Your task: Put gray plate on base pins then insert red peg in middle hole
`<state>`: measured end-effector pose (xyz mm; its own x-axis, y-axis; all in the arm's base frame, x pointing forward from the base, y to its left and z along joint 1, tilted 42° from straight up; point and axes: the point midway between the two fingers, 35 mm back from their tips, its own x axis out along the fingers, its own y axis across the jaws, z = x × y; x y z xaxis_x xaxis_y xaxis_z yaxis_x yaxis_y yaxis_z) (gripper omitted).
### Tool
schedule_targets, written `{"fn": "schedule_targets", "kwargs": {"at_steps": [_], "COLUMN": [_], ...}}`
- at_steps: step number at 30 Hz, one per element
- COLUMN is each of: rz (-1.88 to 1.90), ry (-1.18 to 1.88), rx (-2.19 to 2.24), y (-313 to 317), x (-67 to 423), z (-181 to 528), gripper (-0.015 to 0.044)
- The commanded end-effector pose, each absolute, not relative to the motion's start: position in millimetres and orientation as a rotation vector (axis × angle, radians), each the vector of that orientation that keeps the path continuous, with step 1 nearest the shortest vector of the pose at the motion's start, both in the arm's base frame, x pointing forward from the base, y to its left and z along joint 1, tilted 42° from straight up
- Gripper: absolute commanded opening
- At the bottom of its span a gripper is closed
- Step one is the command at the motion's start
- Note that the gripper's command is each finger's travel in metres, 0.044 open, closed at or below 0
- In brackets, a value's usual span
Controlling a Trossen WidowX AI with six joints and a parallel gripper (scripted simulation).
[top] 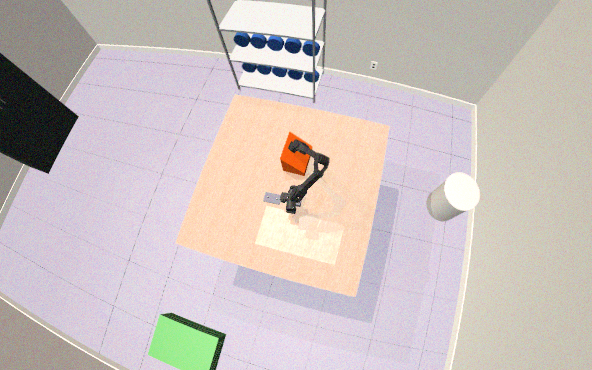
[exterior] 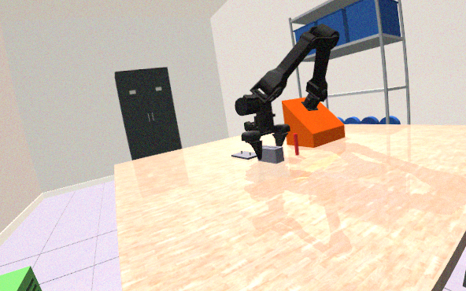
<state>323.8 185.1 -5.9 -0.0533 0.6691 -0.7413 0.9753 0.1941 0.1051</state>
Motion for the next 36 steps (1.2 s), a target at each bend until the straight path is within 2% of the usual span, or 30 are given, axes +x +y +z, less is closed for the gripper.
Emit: {"fn": "schedule_targets", "kwargs": {"at_steps": [1,3,14,21,25,36], "rz": [-0.585,-0.584,-0.584,-0.584,-0.585,-0.589], "ry": [1.799,1.799,1.799,1.799,1.798,1.793], "rx": [1.541,1.541,1.541,1.541,1.541,1.537], "y": [190.5,191.2,191.2,191.2,188.4,167.0], "x": [320.4,320.2,320.2,320.2,321.8,331.9], "z": [-13.3,-14.0,-14.0,-14.0,-11.1,12.1], "gripper": [0.0440,0.0440,0.0151,0.0105,0.0000,0.0000]}}
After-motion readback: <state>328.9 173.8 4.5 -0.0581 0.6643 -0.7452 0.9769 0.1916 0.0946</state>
